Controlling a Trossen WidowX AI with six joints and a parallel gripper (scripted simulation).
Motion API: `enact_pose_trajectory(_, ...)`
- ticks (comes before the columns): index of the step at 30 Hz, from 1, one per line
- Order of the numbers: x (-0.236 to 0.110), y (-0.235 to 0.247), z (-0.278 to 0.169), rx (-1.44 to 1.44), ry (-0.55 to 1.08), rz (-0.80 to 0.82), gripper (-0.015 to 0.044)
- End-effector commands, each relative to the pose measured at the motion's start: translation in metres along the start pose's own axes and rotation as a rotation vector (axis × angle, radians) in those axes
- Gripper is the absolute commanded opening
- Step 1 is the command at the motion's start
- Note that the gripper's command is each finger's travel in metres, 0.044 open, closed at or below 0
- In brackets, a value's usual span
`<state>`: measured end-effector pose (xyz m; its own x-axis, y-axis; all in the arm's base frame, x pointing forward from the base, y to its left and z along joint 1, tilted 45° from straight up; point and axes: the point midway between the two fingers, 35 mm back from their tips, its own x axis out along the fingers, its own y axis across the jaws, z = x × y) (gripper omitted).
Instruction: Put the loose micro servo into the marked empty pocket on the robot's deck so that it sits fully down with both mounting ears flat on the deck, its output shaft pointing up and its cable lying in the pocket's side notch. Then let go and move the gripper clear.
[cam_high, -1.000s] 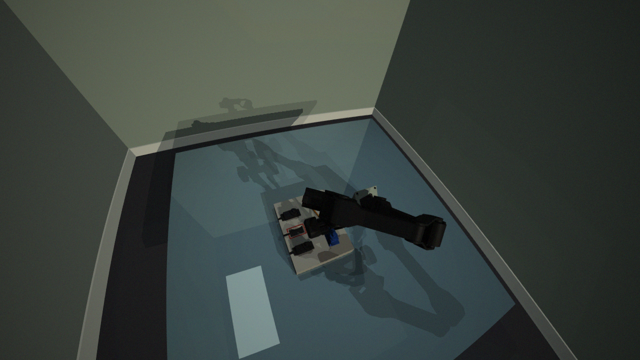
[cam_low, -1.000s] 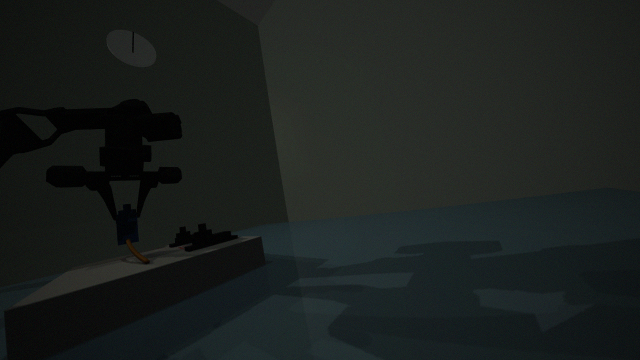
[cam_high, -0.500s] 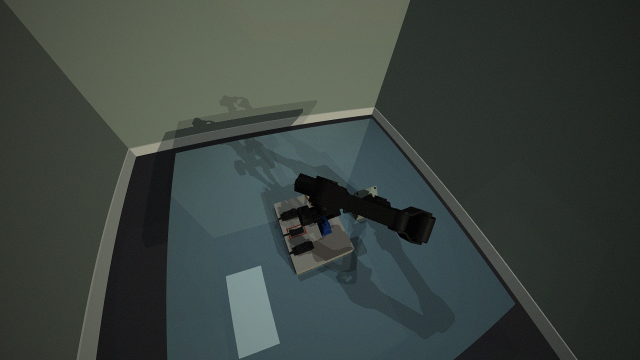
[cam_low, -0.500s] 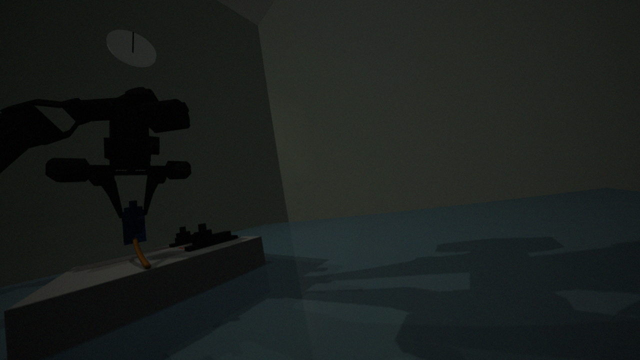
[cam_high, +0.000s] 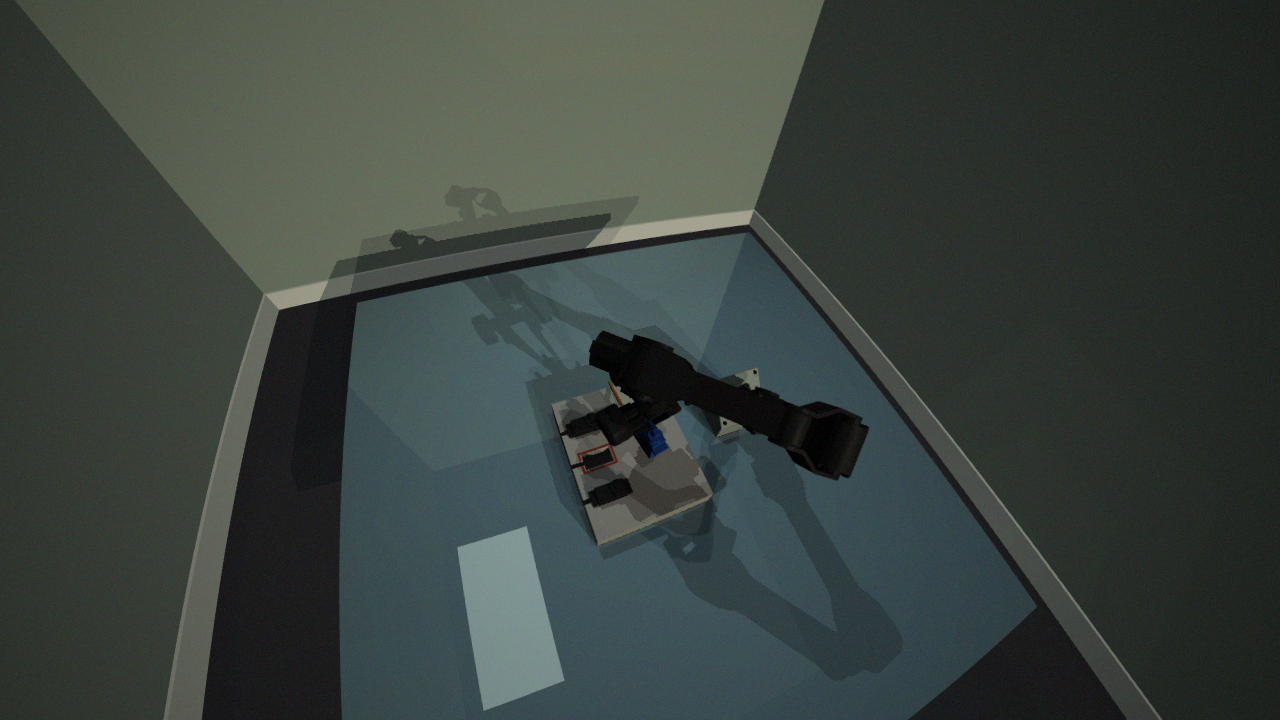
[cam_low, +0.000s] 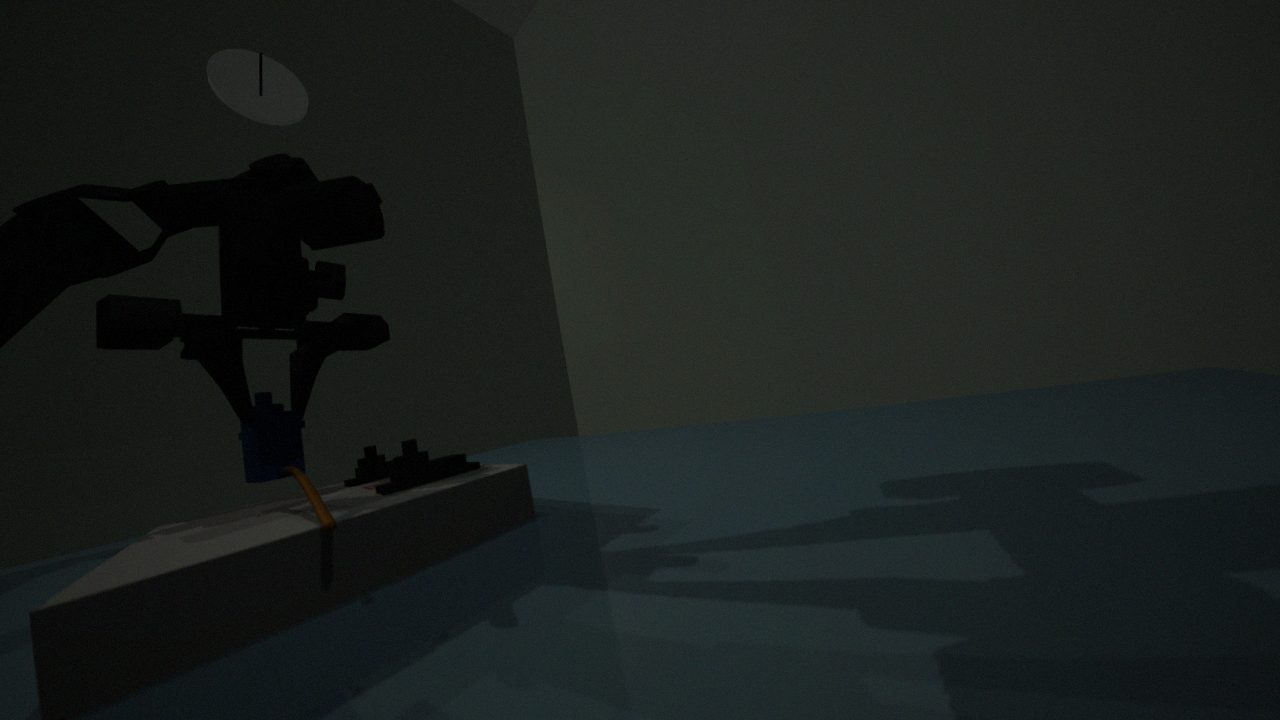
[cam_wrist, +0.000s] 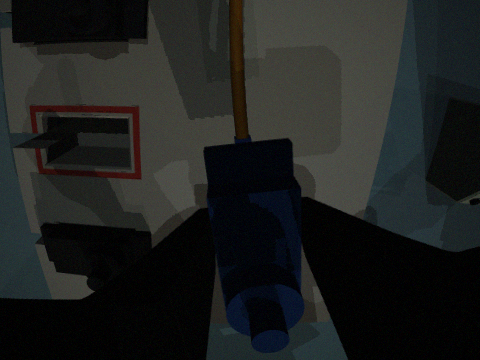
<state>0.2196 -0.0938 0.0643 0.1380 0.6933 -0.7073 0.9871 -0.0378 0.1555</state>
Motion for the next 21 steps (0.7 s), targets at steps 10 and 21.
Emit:
enact_pose_trajectory(10,-0.0014,0.0013,0.0013,-0.429,-0.008,0.0,0.0)
enact_pose_trajectory(21,-0.0014,0.0013,0.0013,-0.812,-0.008,-0.002,0.0)
